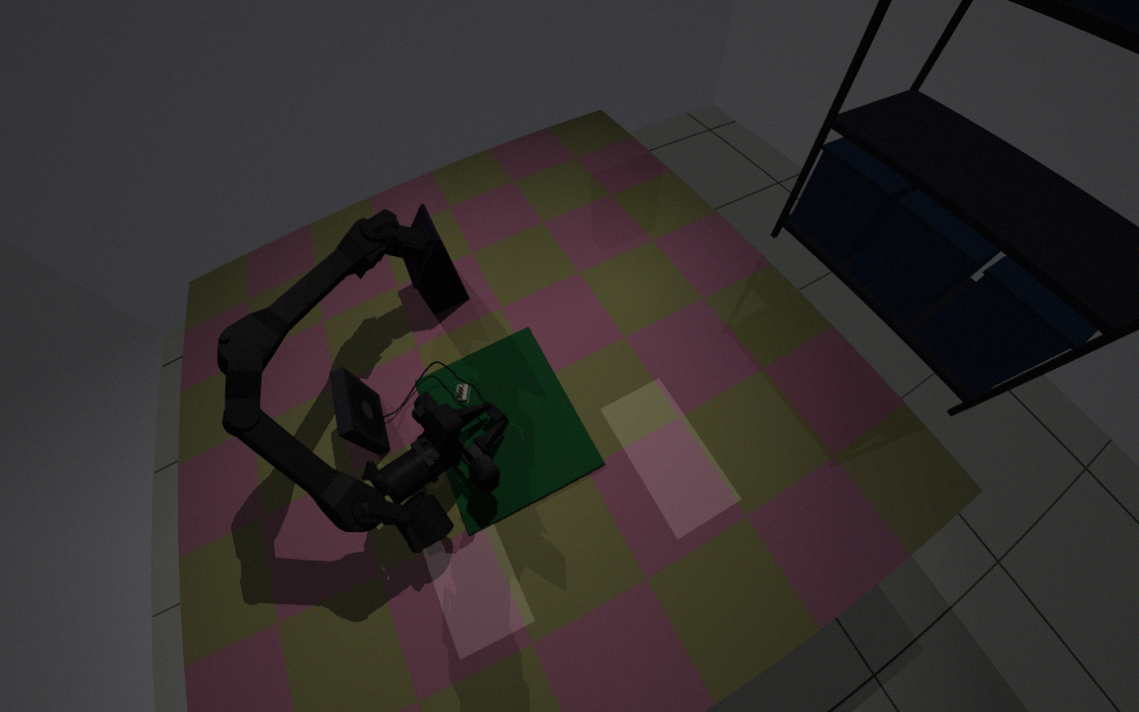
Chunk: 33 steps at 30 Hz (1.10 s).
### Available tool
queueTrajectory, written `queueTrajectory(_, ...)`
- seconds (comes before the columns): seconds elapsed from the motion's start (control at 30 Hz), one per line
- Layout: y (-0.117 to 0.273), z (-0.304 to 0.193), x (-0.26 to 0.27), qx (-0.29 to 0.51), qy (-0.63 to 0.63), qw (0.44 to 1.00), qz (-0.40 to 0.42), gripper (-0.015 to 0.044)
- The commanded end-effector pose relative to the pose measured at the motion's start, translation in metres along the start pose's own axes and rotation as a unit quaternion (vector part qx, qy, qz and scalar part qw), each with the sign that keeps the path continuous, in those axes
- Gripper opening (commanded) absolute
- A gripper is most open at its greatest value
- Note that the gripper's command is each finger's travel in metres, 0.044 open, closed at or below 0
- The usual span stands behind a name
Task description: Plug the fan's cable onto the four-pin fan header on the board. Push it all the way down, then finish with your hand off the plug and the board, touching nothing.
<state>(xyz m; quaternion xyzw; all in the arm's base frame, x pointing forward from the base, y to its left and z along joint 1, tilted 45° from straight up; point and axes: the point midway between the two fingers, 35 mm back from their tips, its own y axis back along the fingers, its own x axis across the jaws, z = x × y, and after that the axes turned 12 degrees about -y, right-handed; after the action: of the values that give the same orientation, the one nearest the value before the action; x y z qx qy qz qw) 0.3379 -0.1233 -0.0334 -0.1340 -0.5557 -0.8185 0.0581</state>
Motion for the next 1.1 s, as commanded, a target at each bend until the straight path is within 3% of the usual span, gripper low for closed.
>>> queueTrajectory(0.0, 0.000, 0.000, 0.000, 0.000, 0.000, 1.000, 0.000, 0.0205)
queueTrajectory(0.53, -0.001, 0.001, 0.000, 0.010, 0.000, 1.000, 0.003, 0.0205)
queueTrajectory(1.07, -0.020, 0.026, 0.008, 0.253, -0.005, 0.967, 0.029, 0.0205)
